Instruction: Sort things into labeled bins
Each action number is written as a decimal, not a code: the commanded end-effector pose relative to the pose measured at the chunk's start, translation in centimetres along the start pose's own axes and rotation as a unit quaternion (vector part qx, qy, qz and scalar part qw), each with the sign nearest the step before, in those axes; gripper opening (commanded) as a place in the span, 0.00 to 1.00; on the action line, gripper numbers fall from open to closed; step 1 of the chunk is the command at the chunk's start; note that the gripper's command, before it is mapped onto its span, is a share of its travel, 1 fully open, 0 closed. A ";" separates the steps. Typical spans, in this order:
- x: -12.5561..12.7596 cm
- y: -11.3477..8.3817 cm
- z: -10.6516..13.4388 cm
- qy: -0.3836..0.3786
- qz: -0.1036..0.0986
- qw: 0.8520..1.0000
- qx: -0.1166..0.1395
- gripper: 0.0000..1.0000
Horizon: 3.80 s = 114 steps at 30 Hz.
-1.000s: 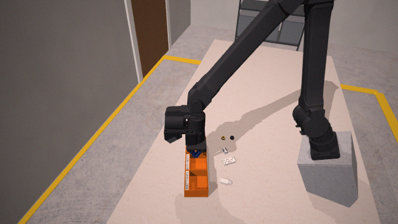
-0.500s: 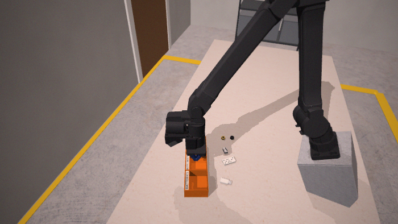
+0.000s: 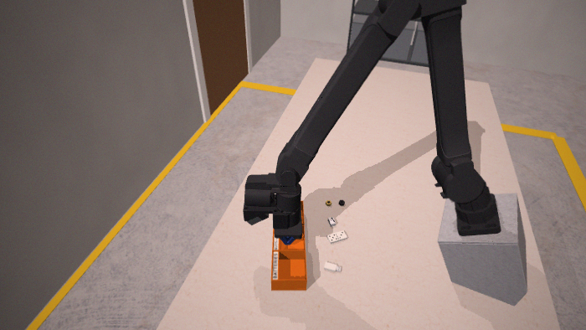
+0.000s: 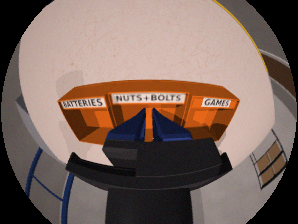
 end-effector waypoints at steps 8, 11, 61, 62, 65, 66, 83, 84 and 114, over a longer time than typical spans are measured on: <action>-0.2 -0.6 -1.1 0.001 0.001 1.000 -0.014 0.09; -0.2 -0.6 -1.1 0.001 0.001 1.000 -0.014 0.09; -0.3 -3.9 -2.5 0.004 0.002 1.000 -0.029 0.09; -0.2 -4.1 -2.5 0.004 0.001 1.000 -0.029 0.09; -0.2 -4.5 -2.5 0.004 0.001 1.000 -0.029 0.09; -0.2 -4.7 -2.5 0.004 0.001 1.000 -0.029 0.09; 1.3 -6.8 -1.8 0.000 -0.002 1.000 -0.012 0.09; 1.9 -6.5 -1.5 -0.001 -0.002 1.000 -0.010 0.09; 8.1 -4.3 -0.9 -0.001 -0.001 1.000 -0.001 0.09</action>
Point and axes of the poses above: the point where the finger pads meet when closed, its own y axis out along the fingers, its own x axis across the jaws, z = x × y, the point moved 3 cm from there along -y, back along the fingers, and after that the axes turned 7 degrees about -y, right-handed, at the moved point
